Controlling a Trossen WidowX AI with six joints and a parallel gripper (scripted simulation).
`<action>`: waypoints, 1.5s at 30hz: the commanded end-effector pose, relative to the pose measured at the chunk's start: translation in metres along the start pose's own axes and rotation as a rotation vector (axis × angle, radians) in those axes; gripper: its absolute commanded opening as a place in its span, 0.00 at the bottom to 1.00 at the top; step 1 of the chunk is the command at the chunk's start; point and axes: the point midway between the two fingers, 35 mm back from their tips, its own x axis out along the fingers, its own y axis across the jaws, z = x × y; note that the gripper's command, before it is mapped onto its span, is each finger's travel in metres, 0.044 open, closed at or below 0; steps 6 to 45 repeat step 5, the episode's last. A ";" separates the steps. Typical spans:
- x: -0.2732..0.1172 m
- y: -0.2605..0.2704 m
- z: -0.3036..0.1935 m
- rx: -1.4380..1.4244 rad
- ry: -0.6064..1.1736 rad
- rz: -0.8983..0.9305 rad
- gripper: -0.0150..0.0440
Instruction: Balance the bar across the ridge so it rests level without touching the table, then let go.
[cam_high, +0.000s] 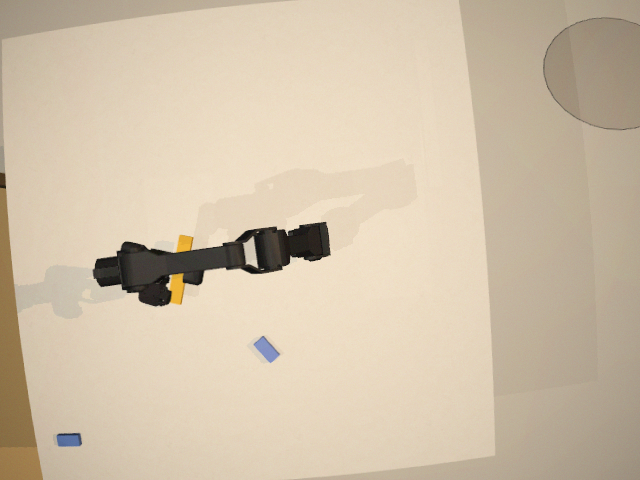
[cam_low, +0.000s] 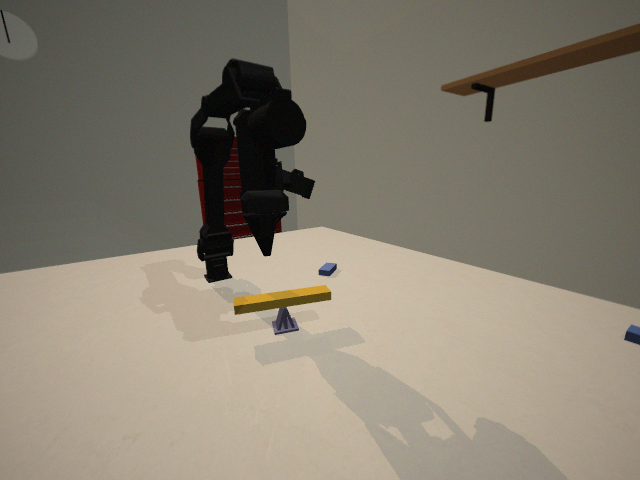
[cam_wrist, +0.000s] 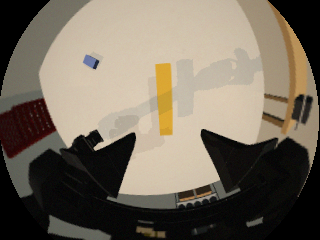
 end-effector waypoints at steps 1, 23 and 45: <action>0.000 0.000 0.000 0.000 0.000 0.002 1.00; 0.000 0.000 0.000 0.000 0.000 0.002 1.00; 0.000 0.000 0.000 0.000 0.000 0.002 1.00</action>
